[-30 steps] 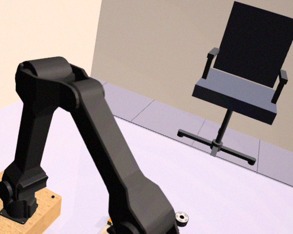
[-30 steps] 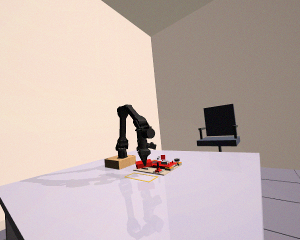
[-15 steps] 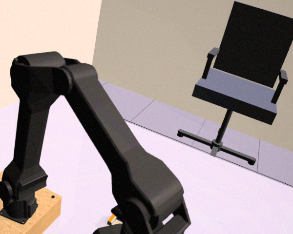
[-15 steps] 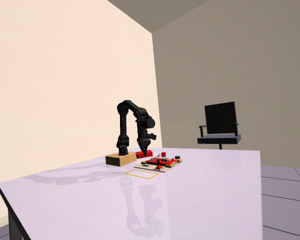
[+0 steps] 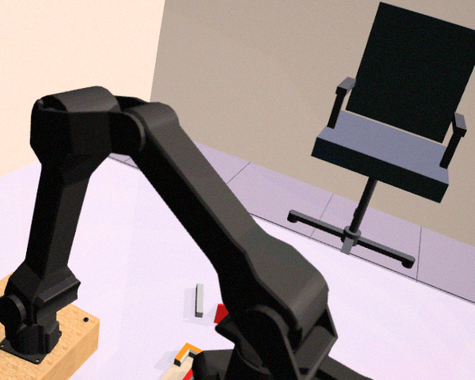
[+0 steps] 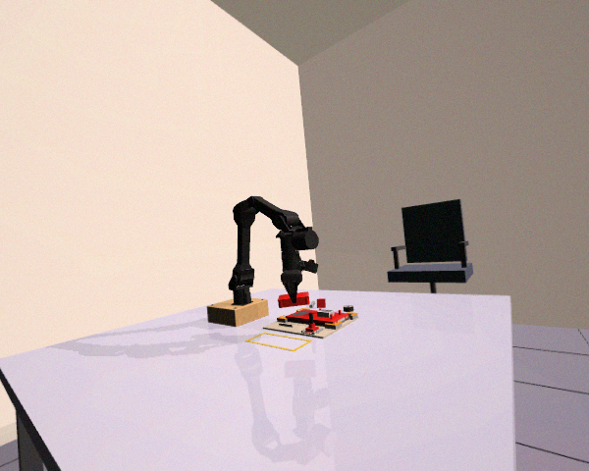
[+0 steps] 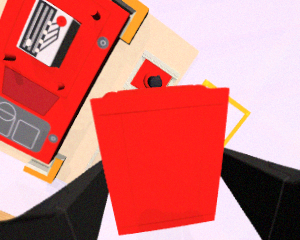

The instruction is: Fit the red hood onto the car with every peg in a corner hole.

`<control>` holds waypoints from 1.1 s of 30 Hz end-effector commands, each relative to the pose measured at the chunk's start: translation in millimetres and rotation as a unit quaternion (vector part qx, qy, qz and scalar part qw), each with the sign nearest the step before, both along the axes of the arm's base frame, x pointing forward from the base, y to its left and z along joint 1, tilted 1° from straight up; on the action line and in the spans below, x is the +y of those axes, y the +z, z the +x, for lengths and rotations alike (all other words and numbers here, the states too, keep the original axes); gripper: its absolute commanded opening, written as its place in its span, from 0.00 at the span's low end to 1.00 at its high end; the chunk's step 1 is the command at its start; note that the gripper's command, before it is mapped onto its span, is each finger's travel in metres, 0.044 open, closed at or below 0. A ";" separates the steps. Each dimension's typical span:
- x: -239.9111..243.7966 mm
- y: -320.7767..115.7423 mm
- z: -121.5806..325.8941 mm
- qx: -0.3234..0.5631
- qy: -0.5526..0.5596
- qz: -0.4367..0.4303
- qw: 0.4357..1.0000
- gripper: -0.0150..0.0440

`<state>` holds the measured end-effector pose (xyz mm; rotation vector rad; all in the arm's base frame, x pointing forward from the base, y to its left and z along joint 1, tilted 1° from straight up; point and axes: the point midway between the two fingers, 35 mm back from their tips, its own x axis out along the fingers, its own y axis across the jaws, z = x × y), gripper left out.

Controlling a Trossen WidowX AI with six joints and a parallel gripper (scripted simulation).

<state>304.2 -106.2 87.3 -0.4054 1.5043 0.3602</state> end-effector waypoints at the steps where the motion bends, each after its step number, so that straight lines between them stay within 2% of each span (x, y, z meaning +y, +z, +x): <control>1: 14.1 -1.1 8.3 0.006 -0.039 0.001 0.999 0.25; 33: 125.4 2.4 46.1 0.010 -0.316 -0.002 0.949 0.25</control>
